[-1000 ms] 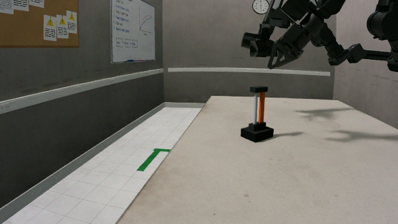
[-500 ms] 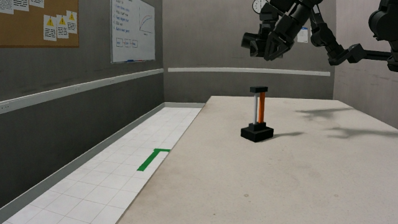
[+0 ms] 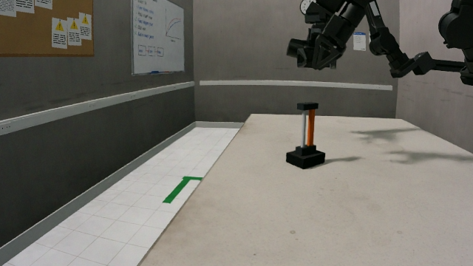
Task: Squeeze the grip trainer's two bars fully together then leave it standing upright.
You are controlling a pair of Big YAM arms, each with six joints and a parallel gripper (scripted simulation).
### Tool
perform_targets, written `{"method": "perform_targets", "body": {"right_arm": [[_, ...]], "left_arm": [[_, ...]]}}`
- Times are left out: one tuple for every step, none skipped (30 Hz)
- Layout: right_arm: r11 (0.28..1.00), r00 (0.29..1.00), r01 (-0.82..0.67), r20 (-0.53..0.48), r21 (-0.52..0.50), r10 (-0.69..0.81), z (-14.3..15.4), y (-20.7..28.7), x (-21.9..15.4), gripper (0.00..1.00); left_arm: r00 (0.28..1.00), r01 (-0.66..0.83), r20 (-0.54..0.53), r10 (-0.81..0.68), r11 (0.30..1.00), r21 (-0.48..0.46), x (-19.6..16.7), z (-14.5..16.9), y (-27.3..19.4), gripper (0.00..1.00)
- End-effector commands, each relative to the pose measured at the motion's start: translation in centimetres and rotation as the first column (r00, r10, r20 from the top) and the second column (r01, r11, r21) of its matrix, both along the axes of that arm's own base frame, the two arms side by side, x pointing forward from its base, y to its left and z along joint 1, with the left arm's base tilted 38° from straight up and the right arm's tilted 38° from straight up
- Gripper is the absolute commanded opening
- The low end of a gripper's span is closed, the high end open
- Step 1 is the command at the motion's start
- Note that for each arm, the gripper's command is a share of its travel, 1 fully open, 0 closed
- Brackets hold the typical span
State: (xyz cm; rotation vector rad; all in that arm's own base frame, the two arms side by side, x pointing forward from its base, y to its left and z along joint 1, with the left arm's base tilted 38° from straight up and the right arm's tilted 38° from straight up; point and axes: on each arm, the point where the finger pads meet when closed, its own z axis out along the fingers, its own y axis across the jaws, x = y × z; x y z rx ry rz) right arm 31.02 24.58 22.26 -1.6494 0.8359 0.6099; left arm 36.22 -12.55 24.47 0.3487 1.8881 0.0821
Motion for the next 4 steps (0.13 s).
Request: {"method": "perform_targets", "body": {"right_arm": [[1.0,0.998,-0.012,0.061,0.015,0.011,2.04,0.38,0.78,1.0],[1.0,0.998,-0.012,0.061,0.015,0.011,2.04,0.38,0.78,1.0],[1.0,0.998,-0.012,0.061,0.015,0.011,2.04,0.38,0.78,1.0],[1.0,0.998,-0.012,0.061,0.015,0.011,2.04,0.38,0.78,1.0]], "left_arm": [[0.998,0.014,0.055,-0.012,0.999,-0.039,0.5,3.37,-1.12,0.92],[0.998,0.014,0.055,-0.012,0.999,-0.039,0.5,3.37,-1.12,0.92],[0.998,0.014,0.055,-0.012,0.999,-0.039,0.5,3.37,-1.12,0.92],[0.998,0.014,0.055,-0.012,0.999,-0.039,0.5,3.37,-1.12,0.92]]}}
